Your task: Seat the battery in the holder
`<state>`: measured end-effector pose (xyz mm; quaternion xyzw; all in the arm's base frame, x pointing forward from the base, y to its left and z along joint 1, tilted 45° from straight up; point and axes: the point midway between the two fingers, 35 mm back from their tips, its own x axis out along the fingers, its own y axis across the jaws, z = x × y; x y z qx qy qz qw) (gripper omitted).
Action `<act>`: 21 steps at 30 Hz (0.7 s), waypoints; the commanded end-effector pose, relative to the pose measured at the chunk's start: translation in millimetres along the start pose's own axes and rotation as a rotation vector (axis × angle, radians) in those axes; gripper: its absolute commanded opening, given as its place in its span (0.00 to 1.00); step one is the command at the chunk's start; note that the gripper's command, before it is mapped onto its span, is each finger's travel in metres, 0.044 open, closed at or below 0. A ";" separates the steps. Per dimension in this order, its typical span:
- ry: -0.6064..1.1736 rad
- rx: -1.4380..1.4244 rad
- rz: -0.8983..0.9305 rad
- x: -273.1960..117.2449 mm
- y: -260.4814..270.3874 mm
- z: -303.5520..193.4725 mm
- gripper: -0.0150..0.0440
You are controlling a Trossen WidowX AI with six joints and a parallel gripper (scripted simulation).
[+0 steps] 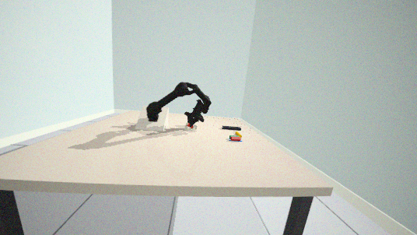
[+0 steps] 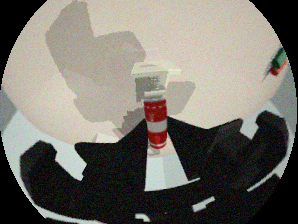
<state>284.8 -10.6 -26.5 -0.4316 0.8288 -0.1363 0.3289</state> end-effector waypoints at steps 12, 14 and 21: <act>-0.015 0.013 0.010 -0.1 -1.0 13.4 0.40; -0.018 0.014 0.010 -0.5 -1.0 14.1 0.40; -0.017 0.013 0.010 -2.5 -1.1 17.7 0.40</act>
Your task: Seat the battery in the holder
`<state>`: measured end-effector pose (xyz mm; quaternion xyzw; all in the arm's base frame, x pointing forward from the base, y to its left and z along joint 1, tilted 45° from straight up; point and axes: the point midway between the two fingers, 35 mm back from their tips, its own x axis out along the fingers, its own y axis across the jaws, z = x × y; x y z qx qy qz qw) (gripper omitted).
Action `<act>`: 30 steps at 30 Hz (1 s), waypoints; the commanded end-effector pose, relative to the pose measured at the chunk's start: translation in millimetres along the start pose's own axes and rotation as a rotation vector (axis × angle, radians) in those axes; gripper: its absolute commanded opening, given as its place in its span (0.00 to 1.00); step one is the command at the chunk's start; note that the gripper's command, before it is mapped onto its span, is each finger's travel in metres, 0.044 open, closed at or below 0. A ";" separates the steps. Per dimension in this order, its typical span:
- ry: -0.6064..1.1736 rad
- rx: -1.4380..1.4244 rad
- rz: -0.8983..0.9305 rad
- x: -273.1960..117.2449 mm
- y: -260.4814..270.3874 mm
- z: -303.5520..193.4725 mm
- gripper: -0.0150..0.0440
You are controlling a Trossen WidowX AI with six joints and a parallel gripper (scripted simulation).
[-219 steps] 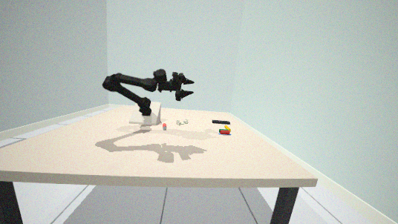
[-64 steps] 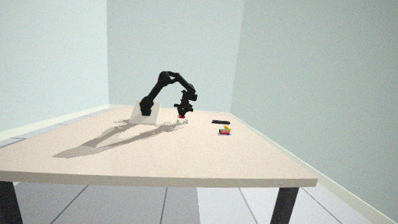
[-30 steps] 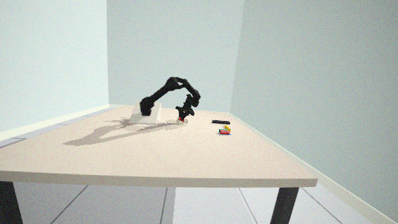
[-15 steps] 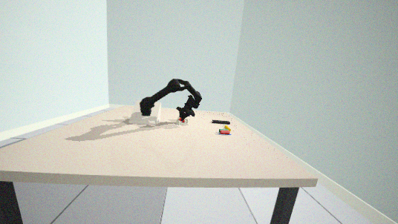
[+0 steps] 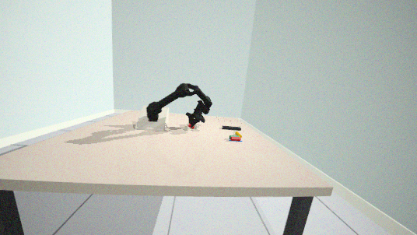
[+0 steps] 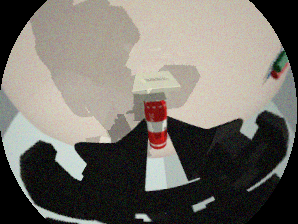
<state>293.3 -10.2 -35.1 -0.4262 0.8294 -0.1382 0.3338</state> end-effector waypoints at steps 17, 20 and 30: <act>-0.013 0.004 0.009 -6.0 -0.6 12.5 0.40; -0.014 0.004 0.011 -6.5 -0.7 13.5 0.40; -0.035 0.002 0.017 -5.6 -0.5 13.4 0.40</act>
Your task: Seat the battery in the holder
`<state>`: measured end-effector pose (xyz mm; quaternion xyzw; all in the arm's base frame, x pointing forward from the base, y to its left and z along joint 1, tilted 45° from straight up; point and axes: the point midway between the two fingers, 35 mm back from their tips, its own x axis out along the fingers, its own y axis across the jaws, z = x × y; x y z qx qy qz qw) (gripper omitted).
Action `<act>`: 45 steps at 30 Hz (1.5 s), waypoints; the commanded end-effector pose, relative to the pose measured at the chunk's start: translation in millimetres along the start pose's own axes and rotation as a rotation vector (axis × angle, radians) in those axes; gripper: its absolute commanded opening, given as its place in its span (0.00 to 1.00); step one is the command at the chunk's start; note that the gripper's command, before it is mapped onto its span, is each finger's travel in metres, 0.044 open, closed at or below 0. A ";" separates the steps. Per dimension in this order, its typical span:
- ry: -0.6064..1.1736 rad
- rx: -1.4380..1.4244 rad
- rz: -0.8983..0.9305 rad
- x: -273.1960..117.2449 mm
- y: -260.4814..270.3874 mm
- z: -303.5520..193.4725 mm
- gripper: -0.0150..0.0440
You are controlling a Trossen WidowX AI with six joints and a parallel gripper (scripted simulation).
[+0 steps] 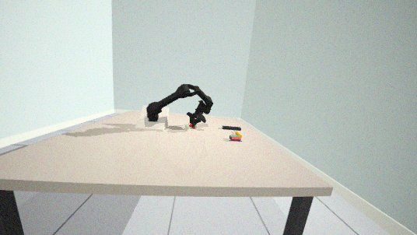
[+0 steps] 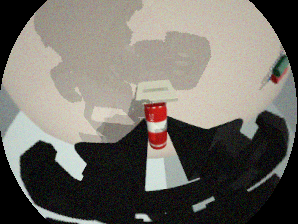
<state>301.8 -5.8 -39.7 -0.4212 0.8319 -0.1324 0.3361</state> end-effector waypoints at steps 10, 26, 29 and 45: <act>-0.076 0.003 0.014 1.5 0.1 3.6 0.40; -0.152 -0.004 0.031 4.7 0.5 2.7 0.40; -0.166 -0.006 0.033 5.3 0.5 2.5 0.40; -0.244 -0.013 0.046 8.2 0.5 1.1 0.40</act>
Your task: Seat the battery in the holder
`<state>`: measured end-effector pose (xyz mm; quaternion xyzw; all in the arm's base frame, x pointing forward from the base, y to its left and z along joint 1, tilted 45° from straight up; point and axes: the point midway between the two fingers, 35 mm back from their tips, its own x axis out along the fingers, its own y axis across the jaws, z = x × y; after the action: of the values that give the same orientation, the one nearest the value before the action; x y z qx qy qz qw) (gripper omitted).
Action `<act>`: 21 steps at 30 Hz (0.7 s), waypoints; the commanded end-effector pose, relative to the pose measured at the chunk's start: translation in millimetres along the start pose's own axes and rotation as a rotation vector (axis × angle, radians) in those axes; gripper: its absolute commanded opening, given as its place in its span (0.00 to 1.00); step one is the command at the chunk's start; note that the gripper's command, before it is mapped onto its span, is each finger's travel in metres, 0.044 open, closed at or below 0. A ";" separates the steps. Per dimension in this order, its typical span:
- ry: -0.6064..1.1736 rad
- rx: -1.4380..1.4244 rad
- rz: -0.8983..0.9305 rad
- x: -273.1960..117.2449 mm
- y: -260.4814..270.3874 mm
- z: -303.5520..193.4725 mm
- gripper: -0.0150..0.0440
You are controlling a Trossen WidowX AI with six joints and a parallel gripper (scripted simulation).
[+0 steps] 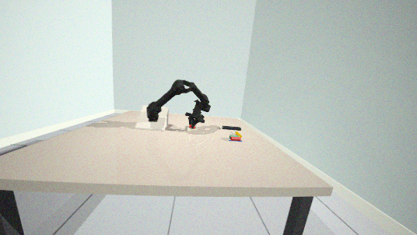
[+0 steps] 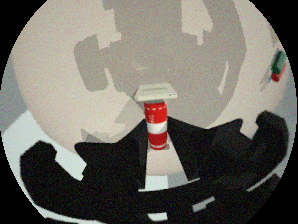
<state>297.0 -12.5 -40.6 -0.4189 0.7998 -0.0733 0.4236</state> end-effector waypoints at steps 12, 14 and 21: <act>-0.087 -0.004 0.013 2.7 0.8 2.2 0.40; -0.097 -0.005 0.013 3.0 0.7 1.9 0.40; -0.132 -0.008 0.016 3.7 0.4 0.8 0.40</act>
<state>294.6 -15.8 -41.0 -0.4203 0.7788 -0.0460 0.4633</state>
